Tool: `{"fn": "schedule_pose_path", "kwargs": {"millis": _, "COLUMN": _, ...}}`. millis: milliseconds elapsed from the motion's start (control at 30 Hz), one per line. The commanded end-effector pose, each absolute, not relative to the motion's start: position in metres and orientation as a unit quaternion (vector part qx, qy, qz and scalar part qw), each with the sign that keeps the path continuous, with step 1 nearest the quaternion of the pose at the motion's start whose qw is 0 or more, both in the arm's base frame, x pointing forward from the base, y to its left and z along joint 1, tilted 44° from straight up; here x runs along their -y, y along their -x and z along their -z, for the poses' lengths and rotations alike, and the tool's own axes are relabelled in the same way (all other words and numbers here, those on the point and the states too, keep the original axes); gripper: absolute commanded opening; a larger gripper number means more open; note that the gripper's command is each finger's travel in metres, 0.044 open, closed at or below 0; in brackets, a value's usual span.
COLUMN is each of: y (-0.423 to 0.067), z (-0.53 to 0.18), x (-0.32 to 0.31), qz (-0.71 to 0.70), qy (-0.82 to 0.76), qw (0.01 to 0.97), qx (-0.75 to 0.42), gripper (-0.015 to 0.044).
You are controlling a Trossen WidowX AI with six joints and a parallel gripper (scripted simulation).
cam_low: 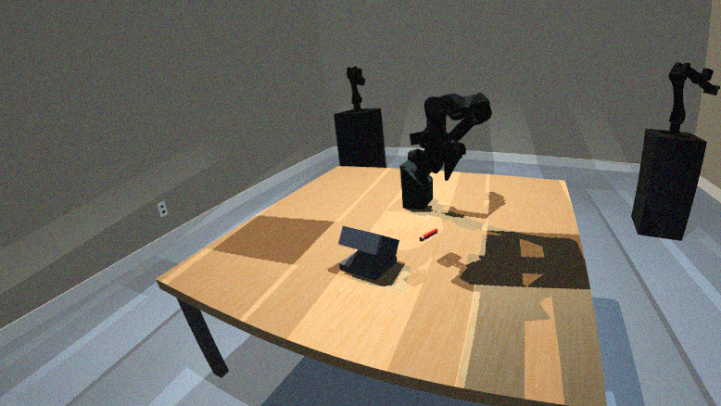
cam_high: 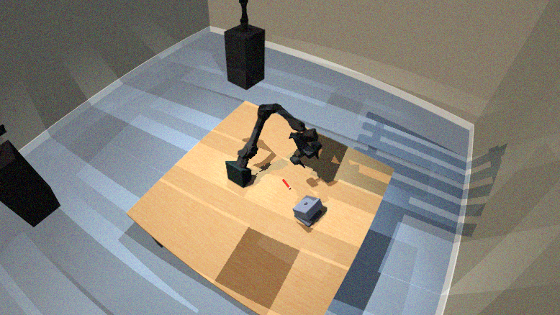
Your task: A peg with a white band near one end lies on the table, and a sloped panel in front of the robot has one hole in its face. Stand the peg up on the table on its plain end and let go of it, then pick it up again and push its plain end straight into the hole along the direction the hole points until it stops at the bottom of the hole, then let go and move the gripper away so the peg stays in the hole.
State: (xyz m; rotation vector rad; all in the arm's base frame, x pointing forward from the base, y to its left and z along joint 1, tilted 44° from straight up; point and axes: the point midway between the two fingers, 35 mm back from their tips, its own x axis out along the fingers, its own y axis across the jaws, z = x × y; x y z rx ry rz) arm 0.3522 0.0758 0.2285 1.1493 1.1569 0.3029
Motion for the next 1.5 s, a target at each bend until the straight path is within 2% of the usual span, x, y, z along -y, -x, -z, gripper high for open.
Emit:
{"fn": "schedule_pose_path", "kwargs": {"millis": 0, "y": -0.342, "z": -0.184, "x": -0.088, "qz": -0.134, "qy": -0.475, "qw": 0.659, "qx": -0.568, "gripper": 0.044}}
{"fn": "schedule_pose_path", "kwargs": {"millis": 433, "y": -0.28, "z": -0.076, "x": -0.12, "qz": -0.161, "qy": -0.358, "qw": 0.582, "qx": -0.712, "gripper": 0.044}}
{"fn": "schedule_pose_path", "kwargs": {"millis": 1467, "y": -0.278, "z": -0.046, "x": -0.147, "qz": -0.161, "qy": -0.356, "qw": 0.582, "qx": -0.714, "gripper": 0.044}}
